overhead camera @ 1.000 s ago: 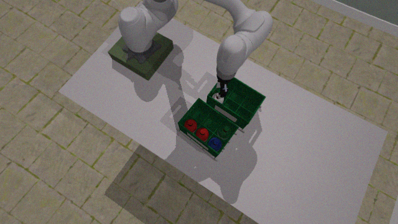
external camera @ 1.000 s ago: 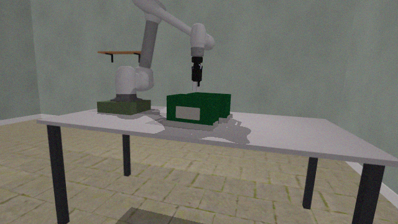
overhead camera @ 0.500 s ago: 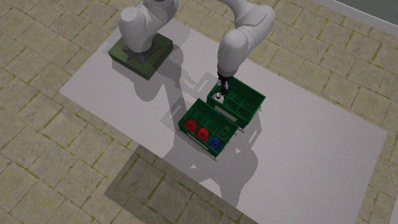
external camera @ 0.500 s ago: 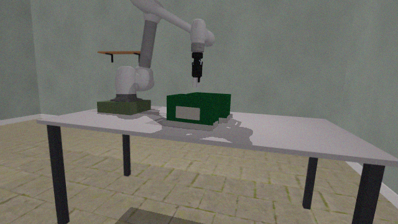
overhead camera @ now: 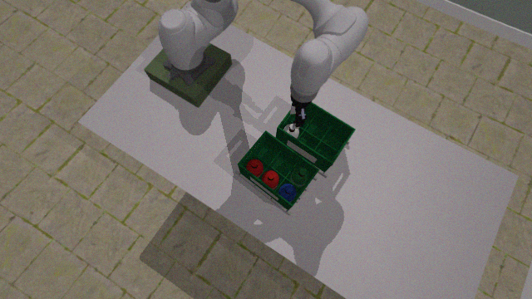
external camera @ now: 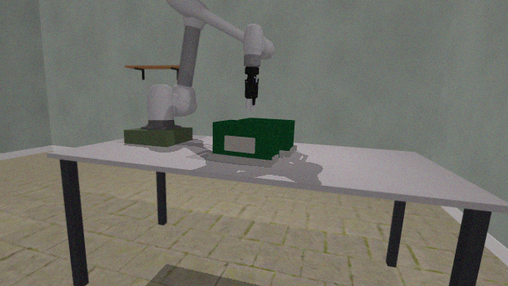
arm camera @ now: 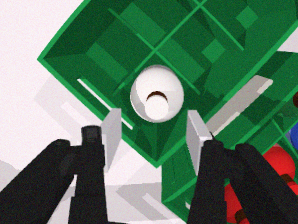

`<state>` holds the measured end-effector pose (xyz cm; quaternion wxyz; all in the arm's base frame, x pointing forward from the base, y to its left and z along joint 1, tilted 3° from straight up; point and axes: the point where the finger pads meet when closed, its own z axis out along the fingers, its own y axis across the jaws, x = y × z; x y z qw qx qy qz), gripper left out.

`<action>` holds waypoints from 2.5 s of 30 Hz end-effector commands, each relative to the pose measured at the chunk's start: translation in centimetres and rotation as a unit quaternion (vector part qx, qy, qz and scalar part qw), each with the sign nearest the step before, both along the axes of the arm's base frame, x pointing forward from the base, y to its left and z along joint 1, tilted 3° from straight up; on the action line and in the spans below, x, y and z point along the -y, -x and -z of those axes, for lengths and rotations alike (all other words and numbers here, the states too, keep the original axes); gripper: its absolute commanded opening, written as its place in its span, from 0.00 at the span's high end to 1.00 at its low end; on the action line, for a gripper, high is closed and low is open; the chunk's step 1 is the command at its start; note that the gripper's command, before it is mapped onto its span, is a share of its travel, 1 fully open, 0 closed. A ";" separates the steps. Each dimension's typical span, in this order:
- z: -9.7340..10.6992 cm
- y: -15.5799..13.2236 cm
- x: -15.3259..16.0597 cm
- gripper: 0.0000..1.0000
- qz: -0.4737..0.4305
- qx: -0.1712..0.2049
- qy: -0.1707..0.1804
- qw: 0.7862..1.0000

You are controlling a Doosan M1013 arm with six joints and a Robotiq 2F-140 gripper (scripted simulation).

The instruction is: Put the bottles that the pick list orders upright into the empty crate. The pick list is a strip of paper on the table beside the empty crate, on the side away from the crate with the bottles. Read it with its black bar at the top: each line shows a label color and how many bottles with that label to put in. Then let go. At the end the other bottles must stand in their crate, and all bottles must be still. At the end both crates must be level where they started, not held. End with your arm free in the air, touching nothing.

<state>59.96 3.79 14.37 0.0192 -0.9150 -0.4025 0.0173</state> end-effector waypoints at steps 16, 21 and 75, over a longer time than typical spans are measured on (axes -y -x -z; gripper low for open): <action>-0.4 -0.1 0.0 0.62 0.001 0.002 -0.001 1.000; -0.4 -0.1 0.0 0.62 0.001 0.002 -0.001 1.000; -0.1 -2.1 6.8 0.62 0.001 0.002 -0.001 1.000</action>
